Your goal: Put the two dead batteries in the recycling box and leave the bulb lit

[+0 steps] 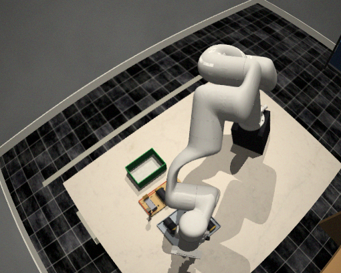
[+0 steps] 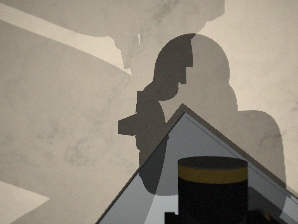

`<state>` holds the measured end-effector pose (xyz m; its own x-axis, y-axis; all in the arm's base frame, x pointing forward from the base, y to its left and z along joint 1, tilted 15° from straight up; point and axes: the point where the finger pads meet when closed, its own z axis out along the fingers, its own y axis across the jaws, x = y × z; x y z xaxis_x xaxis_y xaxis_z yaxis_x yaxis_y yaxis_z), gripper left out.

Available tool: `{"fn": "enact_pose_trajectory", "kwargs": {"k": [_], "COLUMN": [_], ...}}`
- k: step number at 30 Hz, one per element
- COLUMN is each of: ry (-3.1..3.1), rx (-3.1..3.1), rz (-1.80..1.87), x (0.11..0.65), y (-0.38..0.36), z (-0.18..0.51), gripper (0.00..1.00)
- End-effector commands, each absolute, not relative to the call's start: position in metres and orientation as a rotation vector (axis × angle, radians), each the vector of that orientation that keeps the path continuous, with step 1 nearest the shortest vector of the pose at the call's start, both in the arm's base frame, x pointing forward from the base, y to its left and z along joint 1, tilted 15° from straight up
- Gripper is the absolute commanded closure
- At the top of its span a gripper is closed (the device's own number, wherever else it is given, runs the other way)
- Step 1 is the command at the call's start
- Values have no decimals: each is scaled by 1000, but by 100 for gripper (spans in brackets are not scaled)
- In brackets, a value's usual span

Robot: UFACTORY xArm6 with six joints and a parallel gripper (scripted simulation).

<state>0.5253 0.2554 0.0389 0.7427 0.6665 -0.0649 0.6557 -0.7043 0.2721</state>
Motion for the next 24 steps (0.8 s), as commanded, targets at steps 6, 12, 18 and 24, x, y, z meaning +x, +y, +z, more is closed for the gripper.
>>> {"fn": "enact_pose_trajectory", "kwargs": {"k": [6,12,18,24], "ry": [1398,1617,1790,1880], "rx": [2508,2374,2249,2177], "rz": [-3,-38,-66,-82], "x": [527,527,527,527], "y": [257,257,257,257], "z": [41,41,41,41], "gripper": [72,72,72,72]}}
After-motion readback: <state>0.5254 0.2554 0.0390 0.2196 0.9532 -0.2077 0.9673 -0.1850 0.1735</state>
